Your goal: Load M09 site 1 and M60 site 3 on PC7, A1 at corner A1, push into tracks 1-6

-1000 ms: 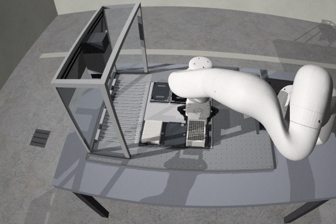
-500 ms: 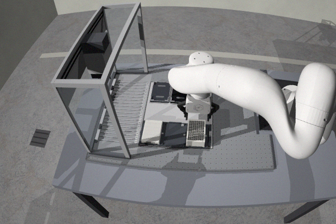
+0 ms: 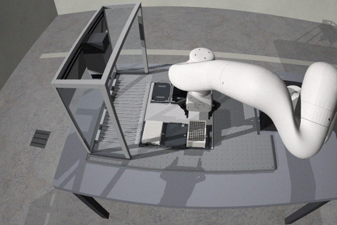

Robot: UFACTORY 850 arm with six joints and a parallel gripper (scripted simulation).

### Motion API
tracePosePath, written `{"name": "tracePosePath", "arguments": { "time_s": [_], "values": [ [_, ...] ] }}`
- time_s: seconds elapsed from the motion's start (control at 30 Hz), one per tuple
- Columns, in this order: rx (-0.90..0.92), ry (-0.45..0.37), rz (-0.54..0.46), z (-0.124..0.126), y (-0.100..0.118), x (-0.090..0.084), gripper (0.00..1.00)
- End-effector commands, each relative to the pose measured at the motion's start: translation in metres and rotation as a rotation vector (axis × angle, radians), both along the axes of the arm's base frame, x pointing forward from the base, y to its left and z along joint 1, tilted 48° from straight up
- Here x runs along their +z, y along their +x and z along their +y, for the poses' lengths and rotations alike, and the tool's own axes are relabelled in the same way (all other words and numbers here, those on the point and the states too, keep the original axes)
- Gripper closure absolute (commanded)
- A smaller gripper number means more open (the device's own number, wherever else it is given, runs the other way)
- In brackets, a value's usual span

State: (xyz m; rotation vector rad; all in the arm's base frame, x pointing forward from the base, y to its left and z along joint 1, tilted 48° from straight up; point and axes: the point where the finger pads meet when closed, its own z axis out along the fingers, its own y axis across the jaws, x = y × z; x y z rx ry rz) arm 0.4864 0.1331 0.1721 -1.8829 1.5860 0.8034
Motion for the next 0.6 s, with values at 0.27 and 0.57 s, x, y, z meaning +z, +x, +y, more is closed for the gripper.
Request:
{"name": "tracePosePath", "arguments": {
  "time_s": [0.27, 0.57],
  "values": [
    [0.012, 0.002, -0.016, -0.002, 0.004, -0.002, 0.0],
    [0.012, 0.002, -0.016, -0.007, 0.03, -0.026, 0.0]
  ]
}}
